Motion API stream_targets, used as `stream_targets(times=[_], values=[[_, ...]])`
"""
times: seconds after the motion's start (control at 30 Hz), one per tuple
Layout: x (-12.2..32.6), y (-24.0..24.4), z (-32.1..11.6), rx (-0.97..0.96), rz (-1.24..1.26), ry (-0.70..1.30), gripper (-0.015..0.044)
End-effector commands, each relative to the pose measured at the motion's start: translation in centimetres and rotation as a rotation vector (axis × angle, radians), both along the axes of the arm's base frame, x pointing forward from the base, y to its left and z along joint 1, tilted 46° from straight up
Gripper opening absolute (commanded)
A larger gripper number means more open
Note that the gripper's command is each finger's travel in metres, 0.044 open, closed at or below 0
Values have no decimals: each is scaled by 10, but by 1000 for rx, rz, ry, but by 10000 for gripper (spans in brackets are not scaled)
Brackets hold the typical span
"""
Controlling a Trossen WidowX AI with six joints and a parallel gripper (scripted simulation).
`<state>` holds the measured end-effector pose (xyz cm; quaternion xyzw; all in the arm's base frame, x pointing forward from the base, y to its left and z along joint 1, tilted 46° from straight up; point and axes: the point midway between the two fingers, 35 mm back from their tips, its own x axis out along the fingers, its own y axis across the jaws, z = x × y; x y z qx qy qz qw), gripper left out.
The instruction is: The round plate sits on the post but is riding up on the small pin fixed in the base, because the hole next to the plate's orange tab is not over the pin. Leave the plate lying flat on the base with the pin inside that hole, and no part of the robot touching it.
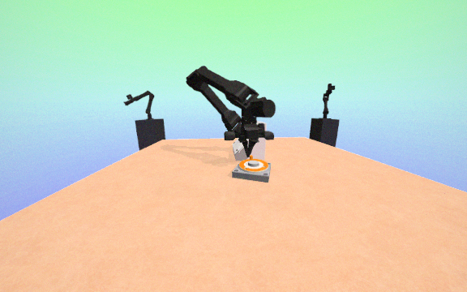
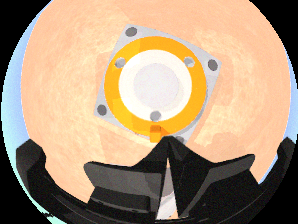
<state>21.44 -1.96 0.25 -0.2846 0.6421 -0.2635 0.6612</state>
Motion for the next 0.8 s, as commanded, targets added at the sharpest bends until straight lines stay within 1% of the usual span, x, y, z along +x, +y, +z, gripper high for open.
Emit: stream_targets(times=[0.0, 0.67, 0.77], values=[[-1, 3, -5, 5, -5, 3, 0], [-1, 12, -14, 5, -5, 3, 0], [-1, 17, -10, 6, -5, 3, 0]])
